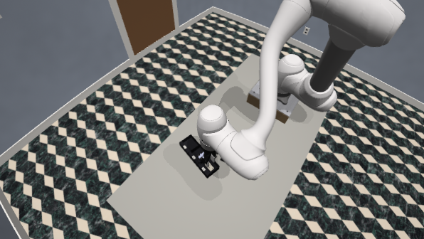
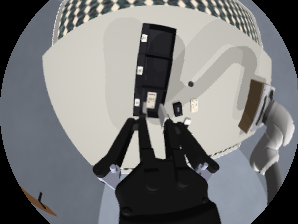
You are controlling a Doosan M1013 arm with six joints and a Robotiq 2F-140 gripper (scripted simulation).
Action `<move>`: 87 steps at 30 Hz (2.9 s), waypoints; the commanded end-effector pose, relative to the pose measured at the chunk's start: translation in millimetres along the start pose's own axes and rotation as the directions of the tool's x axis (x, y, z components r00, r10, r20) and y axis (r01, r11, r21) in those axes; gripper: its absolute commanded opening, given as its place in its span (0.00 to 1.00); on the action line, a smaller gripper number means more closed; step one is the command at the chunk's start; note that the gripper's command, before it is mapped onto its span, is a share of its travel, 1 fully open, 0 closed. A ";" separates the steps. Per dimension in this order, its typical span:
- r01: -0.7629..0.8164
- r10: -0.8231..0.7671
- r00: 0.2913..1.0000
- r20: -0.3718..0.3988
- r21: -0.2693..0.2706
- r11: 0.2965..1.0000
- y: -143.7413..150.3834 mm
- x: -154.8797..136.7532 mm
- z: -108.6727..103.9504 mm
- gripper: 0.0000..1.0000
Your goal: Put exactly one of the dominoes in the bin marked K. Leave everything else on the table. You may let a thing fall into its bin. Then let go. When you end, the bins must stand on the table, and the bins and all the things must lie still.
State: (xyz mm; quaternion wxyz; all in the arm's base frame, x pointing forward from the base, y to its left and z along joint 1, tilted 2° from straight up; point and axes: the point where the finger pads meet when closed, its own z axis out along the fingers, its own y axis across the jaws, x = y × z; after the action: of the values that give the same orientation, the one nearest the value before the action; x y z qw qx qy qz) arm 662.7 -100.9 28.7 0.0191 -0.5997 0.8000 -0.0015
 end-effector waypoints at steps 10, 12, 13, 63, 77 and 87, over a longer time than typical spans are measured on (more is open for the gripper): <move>0.000 0.000 1.000 0.000 0.000 1.000 0.0 -0.1 -43.7 1.00; 0.000 0.000 1.000 0.000 0.000 1.000 0.0 -0.1 -47.7 1.00; 0.000 0.000 1.000 0.000 0.000 1.000 0.0 -0.1 -47.7 1.00; 0.000 0.000 1.000 0.000 0.000 1.000 0.0 -0.1 -118.5 1.00; 0.000 0.000 1.000 0.000 0.000 1.000 0.0 -0.1 -118.5 1.00; 0.000 0.000 1.000 0.000 0.000 1.000 0.0 -0.1 -118.5 1.00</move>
State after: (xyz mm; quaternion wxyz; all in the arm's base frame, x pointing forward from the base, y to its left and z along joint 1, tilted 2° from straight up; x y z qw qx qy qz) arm 658.9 -103.3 147.1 0.0192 -0.5996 0.8000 -0.0015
